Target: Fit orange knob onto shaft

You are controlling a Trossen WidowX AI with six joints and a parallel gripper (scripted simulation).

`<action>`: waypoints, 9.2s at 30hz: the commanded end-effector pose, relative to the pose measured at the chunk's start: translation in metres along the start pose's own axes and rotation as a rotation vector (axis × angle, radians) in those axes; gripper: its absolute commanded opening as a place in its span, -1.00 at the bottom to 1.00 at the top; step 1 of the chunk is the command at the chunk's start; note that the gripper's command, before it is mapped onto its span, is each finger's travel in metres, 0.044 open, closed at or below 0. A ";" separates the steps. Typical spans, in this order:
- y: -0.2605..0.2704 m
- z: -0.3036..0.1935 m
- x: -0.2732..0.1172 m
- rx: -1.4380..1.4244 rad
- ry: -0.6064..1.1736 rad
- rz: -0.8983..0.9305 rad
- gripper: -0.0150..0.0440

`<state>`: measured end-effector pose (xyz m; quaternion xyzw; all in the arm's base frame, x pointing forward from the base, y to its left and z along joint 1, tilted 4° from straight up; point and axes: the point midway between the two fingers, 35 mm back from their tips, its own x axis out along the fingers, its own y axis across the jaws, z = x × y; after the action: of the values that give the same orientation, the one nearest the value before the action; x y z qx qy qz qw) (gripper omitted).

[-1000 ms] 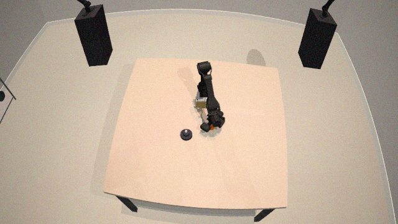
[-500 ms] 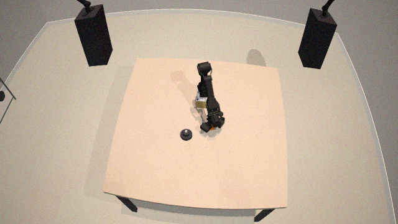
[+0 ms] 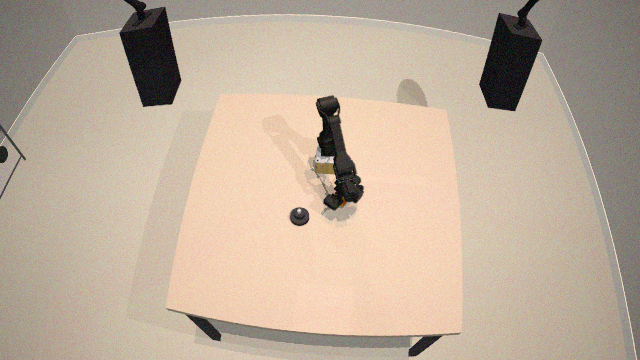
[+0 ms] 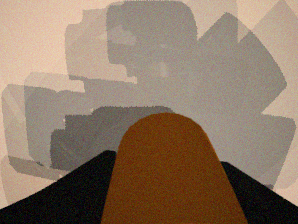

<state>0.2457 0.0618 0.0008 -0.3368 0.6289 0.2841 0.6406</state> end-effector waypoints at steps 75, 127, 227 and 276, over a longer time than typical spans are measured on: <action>0.015 0.033 -0.180 0.002 -0.002 -0.860 -0.49; -0.006 0.039 -0.122 0.001 -0.016 -0.234 -0.49; -0.026 0.054 -0.022 0.004 -0.015 -0.012 1.00; -0.026 0.053 0.034 0.004 -0.014 -0.012 0.04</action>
<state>0.3005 0.0857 -0.0311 -0.3367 0.6234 0.2792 0.6481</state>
